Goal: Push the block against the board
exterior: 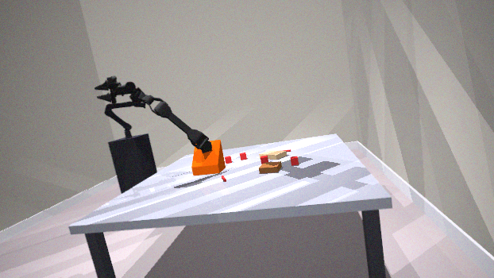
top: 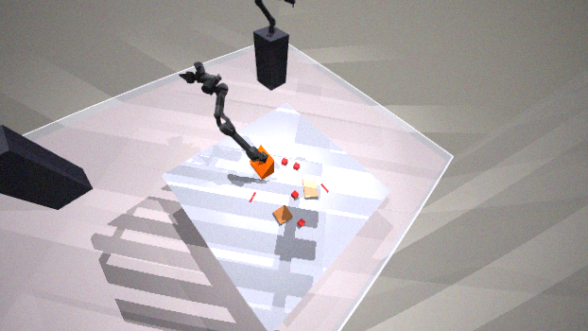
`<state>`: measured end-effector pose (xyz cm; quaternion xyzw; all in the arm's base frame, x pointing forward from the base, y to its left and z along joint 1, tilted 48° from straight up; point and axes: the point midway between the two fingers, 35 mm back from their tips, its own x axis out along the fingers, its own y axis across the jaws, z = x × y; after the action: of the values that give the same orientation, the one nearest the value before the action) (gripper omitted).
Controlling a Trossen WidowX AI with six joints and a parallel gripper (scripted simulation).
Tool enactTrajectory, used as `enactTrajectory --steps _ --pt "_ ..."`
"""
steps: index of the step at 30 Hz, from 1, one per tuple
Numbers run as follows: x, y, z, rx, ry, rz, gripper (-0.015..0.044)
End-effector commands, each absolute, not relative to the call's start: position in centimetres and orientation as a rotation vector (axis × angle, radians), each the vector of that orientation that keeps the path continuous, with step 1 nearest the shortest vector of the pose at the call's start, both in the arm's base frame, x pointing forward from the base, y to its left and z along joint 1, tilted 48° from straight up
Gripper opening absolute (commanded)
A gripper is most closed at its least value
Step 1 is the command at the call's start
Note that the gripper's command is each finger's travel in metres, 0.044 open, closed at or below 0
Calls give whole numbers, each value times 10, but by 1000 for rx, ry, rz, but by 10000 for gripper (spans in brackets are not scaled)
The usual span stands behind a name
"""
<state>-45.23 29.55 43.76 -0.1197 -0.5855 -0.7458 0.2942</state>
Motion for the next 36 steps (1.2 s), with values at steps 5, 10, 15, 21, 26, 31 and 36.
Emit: enactTrajectory --steps 5,10,15,21,26,31,36 --pt "-447 309 436 -355 -1571 -2015 269" --pt "-426 359 426 -487 -1644 -2098 137" --pt "-399 410 413 -629 -1743 -2164 6" --pt "-359 468 395 -810 -1861 -2236 0" --pt "-333 490 383 -914 -1888 -2319 0" --pt "-291 532 363 -1073 -1980 -2383 0" --pt "-244 565 334 -1204 -2128 -2402 0"
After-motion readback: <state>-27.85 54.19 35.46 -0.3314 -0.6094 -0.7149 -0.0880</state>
